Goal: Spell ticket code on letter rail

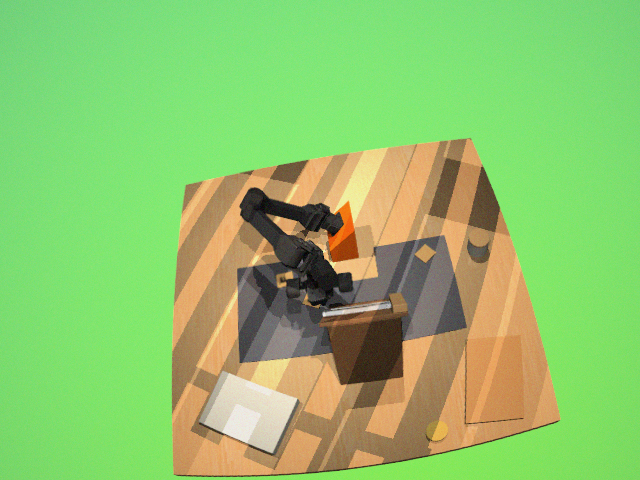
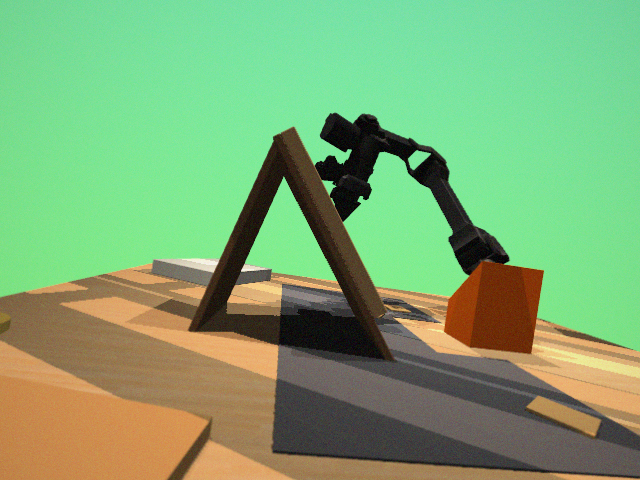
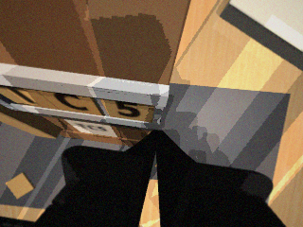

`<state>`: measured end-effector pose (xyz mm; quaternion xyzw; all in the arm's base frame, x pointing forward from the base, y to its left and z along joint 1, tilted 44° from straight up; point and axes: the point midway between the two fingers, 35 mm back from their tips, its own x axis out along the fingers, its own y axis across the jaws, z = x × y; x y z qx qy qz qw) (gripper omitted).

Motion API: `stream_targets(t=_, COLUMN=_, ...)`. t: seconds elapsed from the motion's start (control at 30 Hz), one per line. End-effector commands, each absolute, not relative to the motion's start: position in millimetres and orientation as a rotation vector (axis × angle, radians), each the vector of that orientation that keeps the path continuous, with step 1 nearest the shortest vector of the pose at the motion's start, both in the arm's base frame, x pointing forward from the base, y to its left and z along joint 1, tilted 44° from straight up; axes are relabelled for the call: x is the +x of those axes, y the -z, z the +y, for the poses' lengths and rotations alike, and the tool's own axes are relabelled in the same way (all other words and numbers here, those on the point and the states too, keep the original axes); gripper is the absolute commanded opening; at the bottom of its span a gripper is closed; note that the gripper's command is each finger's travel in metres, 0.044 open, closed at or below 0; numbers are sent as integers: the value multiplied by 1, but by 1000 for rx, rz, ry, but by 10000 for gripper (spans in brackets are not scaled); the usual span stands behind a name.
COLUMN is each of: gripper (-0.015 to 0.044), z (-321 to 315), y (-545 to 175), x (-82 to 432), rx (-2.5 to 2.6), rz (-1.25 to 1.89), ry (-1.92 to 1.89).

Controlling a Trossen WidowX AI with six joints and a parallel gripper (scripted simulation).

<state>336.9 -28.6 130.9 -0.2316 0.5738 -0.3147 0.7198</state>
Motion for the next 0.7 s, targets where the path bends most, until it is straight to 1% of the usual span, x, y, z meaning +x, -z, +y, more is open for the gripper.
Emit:
stream_targets(t=0.0, gripper=0, z=-28, y=-132, x=341, rx=-508, rz=1266, ry=689)
stream_targets(t=0.67, gripper=0, z=-33, y=-130, x=349, rx=-508, rz=1265, ry=689)
